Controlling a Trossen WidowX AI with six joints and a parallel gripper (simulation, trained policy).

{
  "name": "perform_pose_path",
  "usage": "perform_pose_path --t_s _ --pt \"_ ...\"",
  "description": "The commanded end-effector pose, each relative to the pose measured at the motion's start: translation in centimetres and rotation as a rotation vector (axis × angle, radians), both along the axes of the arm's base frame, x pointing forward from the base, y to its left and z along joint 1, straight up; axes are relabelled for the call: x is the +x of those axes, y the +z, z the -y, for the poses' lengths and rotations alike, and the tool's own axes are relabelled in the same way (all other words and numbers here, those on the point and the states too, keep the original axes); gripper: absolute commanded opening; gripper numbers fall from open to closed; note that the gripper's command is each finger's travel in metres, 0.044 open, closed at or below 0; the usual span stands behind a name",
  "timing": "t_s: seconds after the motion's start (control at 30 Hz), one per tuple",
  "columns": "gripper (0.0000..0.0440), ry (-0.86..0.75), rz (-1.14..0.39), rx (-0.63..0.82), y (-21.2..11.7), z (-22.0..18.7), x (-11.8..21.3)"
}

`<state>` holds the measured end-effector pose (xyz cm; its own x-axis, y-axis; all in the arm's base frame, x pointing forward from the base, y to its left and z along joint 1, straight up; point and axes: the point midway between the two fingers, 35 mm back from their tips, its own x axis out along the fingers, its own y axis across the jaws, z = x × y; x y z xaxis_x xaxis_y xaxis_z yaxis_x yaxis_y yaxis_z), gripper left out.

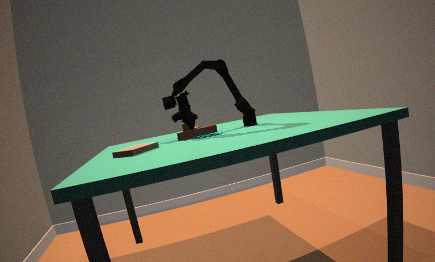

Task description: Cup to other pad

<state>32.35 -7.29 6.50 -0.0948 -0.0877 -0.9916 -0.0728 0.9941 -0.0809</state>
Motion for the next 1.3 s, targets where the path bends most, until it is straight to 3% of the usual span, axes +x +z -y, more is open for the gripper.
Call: perform_pose_path --t_s 0.0,0.13,0.67,1.27 --pt "0.0086 0.055 -0.023 0.015 -1.2 0.0 -0.4" --pt "0.0 0.109 -0.034 0.02 -1.2 0.1 -0.6" --pt "0.0012 0.263 -0.026 0.046 1.9 -0.7 -0.9" --pt "0.0007 0.373 0.044 0.058 6.3 -5.1 -0.3"
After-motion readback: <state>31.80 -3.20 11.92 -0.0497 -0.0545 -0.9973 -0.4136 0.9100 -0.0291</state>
